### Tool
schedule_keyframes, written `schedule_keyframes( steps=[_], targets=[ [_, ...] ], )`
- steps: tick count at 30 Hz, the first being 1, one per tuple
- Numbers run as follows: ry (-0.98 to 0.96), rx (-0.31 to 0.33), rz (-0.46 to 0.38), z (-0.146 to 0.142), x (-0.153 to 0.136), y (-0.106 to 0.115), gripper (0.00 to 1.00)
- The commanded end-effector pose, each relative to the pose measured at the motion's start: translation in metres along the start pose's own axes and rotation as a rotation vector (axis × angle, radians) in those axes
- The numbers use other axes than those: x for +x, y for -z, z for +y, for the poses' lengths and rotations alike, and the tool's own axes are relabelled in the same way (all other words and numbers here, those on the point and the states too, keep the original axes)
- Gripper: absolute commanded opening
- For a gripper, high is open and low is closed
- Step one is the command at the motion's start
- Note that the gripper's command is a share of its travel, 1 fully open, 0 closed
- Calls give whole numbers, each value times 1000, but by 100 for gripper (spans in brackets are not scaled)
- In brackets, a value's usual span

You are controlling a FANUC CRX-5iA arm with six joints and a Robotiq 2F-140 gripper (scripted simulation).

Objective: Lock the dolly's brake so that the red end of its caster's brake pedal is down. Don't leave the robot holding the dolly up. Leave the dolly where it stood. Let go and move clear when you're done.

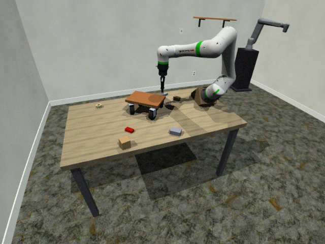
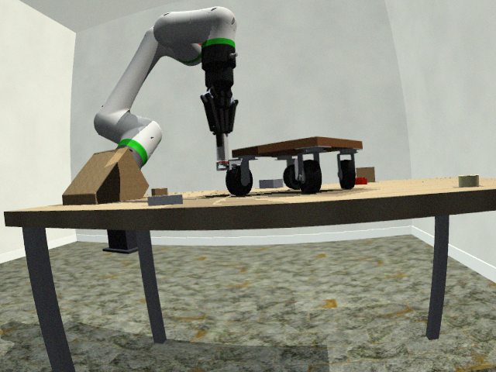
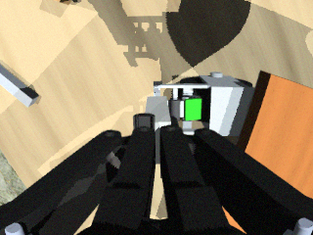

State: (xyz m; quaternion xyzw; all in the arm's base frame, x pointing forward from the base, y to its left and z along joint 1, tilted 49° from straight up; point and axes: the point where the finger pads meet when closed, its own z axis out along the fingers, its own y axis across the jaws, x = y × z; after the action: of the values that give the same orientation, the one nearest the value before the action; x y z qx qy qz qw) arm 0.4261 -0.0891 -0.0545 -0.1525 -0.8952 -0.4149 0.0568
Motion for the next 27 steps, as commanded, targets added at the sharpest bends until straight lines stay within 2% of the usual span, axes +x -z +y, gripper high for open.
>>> schedule_keyframes(
  steps=[1, 27],
  targets=[
    [0, 0, 0, 0, 0, 0, 0],
    [0, 0, 0, 0, 0, -7, 0]
  ],
)
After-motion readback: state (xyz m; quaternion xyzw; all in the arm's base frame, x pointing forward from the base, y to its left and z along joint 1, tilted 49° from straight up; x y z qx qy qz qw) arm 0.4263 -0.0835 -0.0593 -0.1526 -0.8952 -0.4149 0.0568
